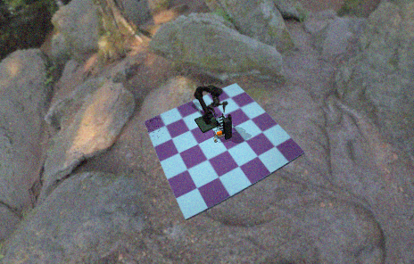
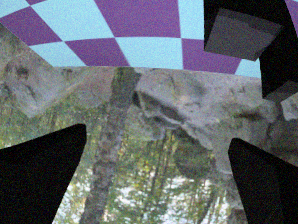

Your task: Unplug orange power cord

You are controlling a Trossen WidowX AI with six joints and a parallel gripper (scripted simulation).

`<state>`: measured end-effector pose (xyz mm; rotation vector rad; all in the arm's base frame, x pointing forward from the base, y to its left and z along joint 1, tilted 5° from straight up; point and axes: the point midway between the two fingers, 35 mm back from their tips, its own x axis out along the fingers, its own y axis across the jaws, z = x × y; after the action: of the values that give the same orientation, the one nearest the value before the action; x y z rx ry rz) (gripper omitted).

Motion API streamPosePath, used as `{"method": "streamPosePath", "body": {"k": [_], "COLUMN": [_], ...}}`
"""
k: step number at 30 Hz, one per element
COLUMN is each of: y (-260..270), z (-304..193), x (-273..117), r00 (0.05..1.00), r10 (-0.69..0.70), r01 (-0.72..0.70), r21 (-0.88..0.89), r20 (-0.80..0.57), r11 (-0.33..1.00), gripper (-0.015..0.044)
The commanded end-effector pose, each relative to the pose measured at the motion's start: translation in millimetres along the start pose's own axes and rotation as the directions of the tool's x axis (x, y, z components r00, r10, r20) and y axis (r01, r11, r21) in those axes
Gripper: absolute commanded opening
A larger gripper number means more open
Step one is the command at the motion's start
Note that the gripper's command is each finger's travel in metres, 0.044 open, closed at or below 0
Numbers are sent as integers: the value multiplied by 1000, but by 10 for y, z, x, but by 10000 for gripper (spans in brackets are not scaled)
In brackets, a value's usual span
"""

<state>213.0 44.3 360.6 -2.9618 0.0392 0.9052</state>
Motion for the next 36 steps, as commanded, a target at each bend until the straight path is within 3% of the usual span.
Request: {"method": "streamPosePath", "body": {"k": [1, 5, 9, 19, 23, 26, 30, 33, 36], "y": [2, -29, 29, 262, 412, 565, 786, 865, 885], "z": [-5, -79, -65, 0, 50, 106, 203, 227, 365], "x": [14, 280, 475, 815, 982, 1128, 1305, 1382, 1478], "r00": [1000, 999, 996, 978, 965, 950, 926, 919, 900], "r10": [4, 45, 77, 147, 176, 200, 223, 232, 211], "r01": [-4, -45, -93, -197, -216, -196, -107, -49, 17], "r21": [3, 101, 419, 873, 970, 955, 781, 674, 454], "r20": [0, 11, 55, 146, 195, 241, 303, 320, 380], "r11": [1000, 994, 903, 446, 108, -221, -616, -737, -891], "gripper": [374, 269, 164, 160, 160, 160, 160, 160, 160]}}
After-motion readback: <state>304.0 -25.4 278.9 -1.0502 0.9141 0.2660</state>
